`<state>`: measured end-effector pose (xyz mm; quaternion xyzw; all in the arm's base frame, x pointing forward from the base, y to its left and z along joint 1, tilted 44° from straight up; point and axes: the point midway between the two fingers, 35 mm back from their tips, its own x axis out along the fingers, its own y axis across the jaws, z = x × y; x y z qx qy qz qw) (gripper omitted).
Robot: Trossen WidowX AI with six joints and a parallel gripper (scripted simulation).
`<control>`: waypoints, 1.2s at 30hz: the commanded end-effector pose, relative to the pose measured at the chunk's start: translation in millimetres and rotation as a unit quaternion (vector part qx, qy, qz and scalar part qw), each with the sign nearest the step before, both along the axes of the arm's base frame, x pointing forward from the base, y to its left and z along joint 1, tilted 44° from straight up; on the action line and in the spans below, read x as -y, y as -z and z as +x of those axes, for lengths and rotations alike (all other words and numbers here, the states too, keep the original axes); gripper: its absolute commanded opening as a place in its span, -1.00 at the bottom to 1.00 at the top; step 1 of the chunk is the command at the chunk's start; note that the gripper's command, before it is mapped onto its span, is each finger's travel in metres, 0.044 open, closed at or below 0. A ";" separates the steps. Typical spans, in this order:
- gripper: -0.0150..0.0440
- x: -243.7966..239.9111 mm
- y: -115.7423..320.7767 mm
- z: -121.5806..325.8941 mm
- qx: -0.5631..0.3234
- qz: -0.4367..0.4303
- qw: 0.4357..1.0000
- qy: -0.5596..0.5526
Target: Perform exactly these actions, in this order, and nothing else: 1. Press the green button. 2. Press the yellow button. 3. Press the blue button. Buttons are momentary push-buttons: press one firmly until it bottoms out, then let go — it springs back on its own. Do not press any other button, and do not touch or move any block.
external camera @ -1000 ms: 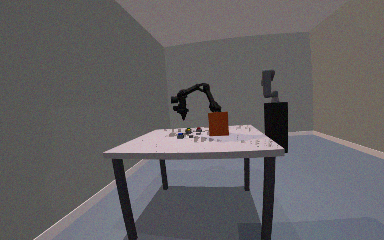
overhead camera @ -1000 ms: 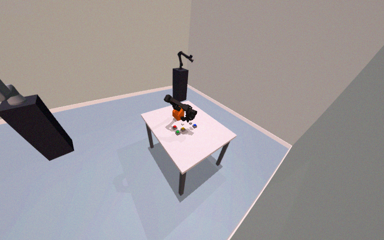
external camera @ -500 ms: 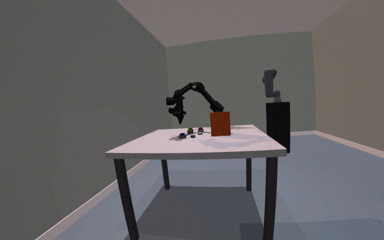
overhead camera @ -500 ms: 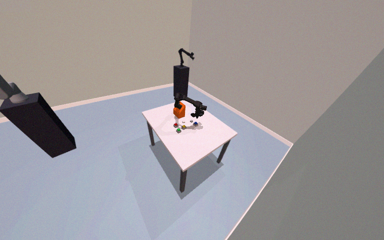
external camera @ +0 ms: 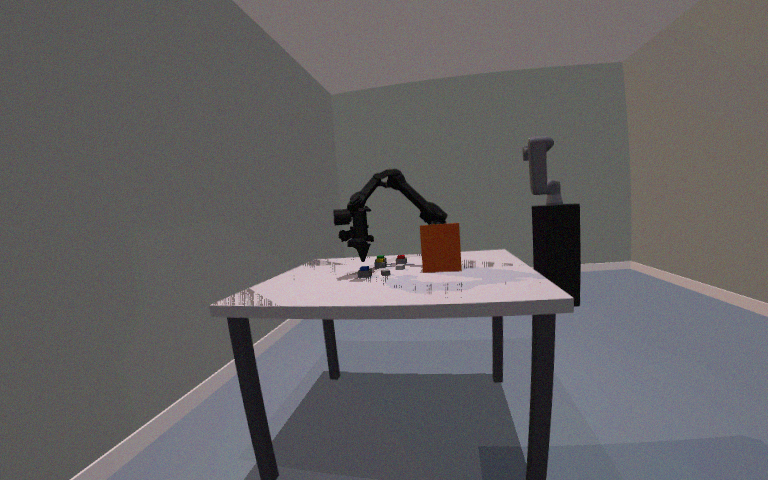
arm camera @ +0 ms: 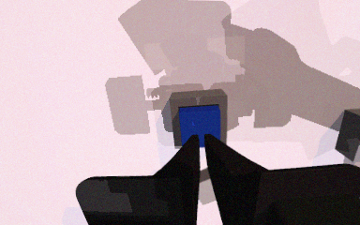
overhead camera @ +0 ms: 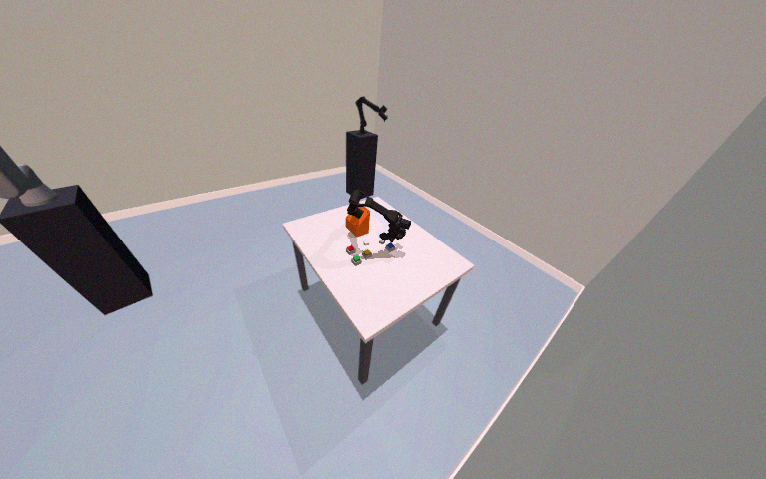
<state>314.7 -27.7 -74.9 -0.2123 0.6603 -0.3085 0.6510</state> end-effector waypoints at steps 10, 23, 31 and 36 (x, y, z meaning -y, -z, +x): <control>-0.42 16.7 17.2 -4.4 -0.006 -0.004 1.000 0.000; -0.42 20.6 21.0 -5.1 -0.006 -0.005 1.000 0.000; -0.42 20.6 21.0 -5.1 -0.006 -0.005 1.000 0.000; -0.42 18.5 19.0 -4.3 -0.004 -0.003 1.000 0.001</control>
